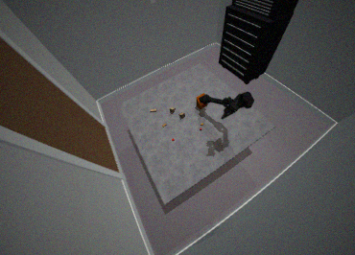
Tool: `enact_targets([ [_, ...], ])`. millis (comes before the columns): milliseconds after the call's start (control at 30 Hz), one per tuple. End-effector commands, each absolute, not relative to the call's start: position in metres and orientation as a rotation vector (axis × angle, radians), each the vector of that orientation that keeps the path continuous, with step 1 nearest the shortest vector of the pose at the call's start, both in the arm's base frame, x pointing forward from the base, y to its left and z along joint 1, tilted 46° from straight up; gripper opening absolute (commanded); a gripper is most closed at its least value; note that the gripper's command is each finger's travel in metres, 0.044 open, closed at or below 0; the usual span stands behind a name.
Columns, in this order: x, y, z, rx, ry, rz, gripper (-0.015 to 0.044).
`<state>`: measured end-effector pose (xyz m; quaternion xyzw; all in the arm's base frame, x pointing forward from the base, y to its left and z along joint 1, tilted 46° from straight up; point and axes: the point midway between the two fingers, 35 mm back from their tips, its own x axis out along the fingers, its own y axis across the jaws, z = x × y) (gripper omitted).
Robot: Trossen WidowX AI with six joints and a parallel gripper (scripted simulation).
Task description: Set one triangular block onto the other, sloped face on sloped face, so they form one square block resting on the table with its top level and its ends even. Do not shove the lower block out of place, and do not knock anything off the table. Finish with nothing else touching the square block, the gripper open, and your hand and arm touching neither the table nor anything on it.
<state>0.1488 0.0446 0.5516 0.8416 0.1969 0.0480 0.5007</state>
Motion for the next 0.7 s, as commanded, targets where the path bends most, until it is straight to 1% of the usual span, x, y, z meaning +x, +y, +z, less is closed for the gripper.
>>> enact_targets([
  [0,0.15,0.043,0.551,2.037,0.477,0.112,0.0426],
  [33,0.153,0.039,0.548,2.043,0.48,0.098,0.044],
  [333,0.239,-0.047,0.494,2.23,0.595,-0.183,0.044],
  [533,0.3,-0.1,0.429,2.294,0.682,-0.433,0.044],
  [667,0.328,-0.119,0.39,2.318,0.746,-0.57,0.044],
])
